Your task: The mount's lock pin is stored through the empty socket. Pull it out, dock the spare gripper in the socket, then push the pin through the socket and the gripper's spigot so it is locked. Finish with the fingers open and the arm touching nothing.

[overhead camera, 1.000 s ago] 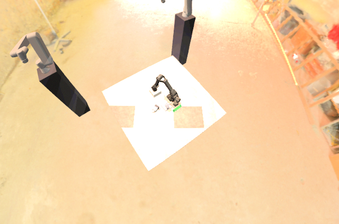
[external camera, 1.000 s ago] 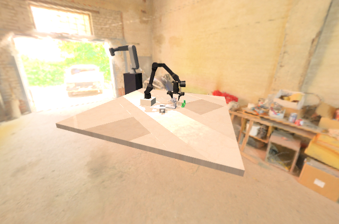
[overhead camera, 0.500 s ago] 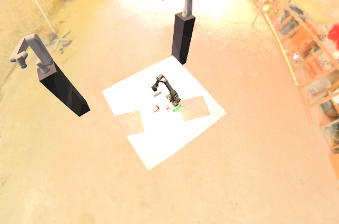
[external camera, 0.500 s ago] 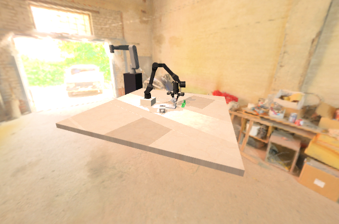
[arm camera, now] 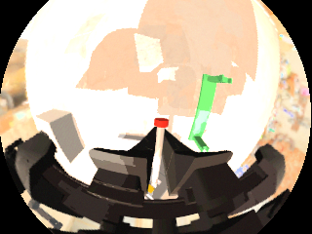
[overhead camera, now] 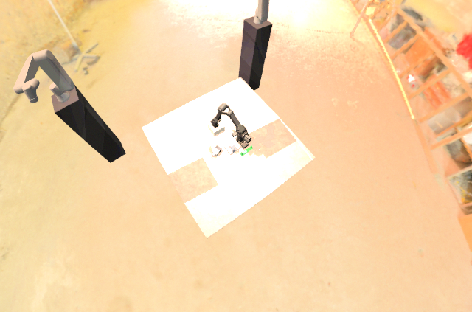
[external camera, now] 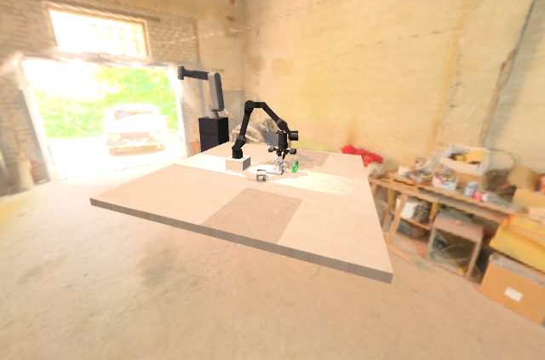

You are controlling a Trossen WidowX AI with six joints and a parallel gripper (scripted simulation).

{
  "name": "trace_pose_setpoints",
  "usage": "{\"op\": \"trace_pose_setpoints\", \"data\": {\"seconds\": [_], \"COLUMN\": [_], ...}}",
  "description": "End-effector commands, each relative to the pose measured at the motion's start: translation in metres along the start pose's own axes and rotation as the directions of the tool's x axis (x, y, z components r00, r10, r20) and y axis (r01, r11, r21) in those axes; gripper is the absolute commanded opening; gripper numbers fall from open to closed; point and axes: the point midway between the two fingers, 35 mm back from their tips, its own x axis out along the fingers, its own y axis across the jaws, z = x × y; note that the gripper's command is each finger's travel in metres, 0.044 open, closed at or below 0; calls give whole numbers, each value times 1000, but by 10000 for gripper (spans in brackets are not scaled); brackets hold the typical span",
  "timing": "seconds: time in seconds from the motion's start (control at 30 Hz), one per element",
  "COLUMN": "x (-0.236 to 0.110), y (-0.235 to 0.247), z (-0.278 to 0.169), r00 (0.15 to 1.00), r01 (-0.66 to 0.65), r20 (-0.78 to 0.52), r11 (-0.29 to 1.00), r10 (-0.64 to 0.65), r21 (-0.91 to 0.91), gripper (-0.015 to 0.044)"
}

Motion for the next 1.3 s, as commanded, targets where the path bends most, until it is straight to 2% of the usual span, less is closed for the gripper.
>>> {"op": "trace_pose_setpoints", "data": {"seconds": [0.0,0.37,1.27], "x": [-1,-10,-16], "y": [0,-1,-4], "z": [2,7,21], "r00": [999,982,976], "r01": [-3,-11,-24], "r20": [36,188,218], "r11": [1000,1000,1000], "r10": [2,8,19], "r21": [3,14,19], "gripper": [0,0,0]}}
